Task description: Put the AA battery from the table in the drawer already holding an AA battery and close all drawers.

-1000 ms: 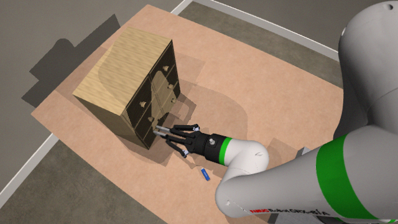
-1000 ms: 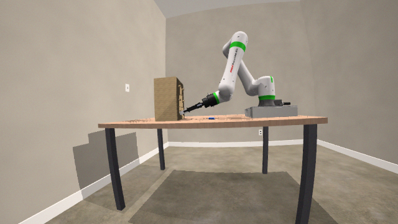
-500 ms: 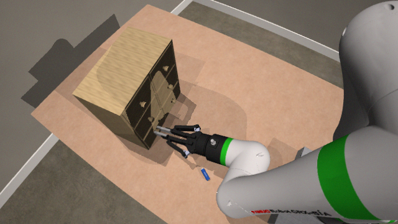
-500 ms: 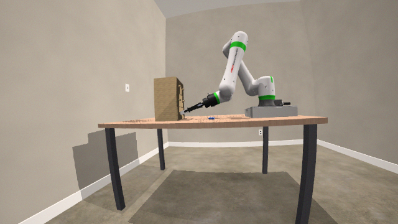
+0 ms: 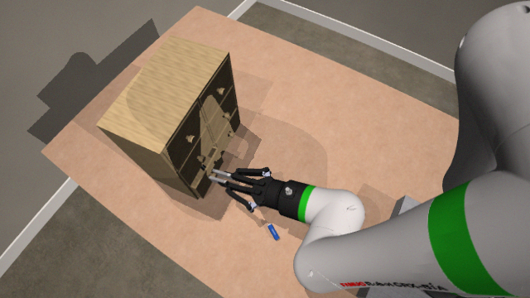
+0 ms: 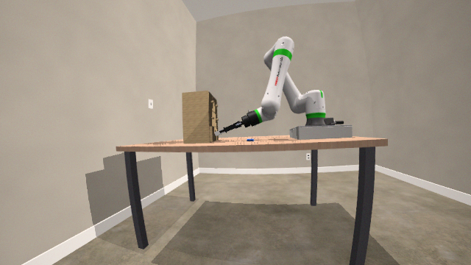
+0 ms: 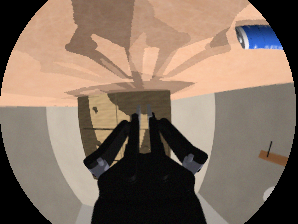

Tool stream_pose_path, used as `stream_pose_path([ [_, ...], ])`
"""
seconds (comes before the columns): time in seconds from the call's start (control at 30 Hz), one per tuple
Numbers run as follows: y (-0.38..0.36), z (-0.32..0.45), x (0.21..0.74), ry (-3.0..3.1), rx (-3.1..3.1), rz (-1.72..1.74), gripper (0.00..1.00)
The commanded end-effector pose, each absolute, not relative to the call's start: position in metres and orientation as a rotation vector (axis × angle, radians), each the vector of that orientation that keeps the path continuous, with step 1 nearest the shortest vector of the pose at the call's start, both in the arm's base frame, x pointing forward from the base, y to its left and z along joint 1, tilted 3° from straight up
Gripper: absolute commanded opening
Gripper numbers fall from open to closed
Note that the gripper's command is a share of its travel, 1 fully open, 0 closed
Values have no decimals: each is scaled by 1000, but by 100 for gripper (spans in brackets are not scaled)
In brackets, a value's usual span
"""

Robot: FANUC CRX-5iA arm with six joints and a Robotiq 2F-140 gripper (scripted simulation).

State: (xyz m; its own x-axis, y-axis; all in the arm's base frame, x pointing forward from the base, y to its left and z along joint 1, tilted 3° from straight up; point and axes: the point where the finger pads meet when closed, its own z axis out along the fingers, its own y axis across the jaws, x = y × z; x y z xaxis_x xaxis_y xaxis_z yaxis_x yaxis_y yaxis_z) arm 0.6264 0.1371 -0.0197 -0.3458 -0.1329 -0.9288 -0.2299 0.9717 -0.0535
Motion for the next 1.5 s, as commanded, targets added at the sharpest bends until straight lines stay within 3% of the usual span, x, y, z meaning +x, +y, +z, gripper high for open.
stream_pose_path([
  [0.0, 136, -20, 624, 1930, -261, 101, 8],
  [1.47, 126, -18, 578, 1930, -261, 101, 8],
])
